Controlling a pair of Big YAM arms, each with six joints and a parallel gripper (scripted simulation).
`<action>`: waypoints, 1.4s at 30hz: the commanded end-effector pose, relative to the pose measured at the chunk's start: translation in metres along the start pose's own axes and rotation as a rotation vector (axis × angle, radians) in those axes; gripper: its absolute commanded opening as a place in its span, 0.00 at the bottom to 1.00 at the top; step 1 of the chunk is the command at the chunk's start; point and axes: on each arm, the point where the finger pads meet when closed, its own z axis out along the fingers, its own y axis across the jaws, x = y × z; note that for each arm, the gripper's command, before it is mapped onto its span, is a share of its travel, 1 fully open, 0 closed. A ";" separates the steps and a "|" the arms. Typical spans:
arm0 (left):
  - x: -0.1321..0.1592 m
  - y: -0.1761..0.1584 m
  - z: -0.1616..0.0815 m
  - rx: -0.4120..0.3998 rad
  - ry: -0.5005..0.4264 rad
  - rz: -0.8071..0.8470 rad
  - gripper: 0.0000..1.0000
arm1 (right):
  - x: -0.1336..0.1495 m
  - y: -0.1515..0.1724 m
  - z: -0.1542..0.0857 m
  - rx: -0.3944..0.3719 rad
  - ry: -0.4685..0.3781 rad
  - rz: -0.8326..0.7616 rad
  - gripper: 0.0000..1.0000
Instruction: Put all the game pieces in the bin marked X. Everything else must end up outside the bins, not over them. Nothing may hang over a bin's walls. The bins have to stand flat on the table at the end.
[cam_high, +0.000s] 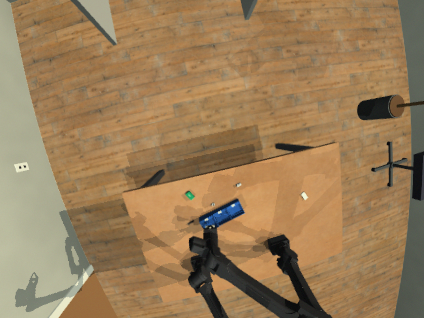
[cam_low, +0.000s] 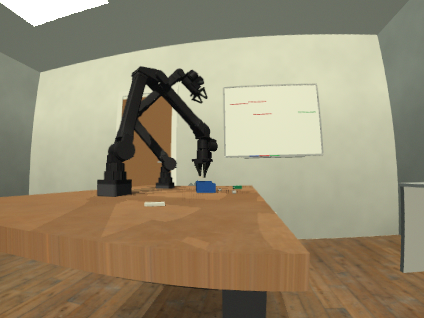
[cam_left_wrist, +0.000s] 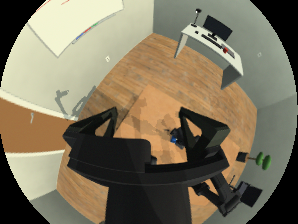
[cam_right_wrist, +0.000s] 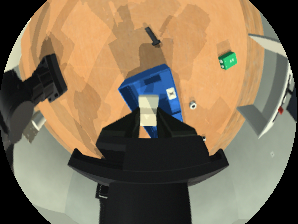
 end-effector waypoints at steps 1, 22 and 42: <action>-0.006 0.003 -0.024 -0.007 -0.043 -0.008 1.00 | -0.014 0.000 -0.012 0.013 -0.027 -0.156 0.20; -0.006 0.003 -0.024 -0.007 -0.043 -0.008 1.00 | -0.010 -0.002 -0.016 0.029 -0.055 -0.413 0.20; -0.006 0.003 -0.024 -0.007 -0.043 -0.008 1.00 | 0.001 -0.006 0.009 0.001 -0.019 -0.401 0.20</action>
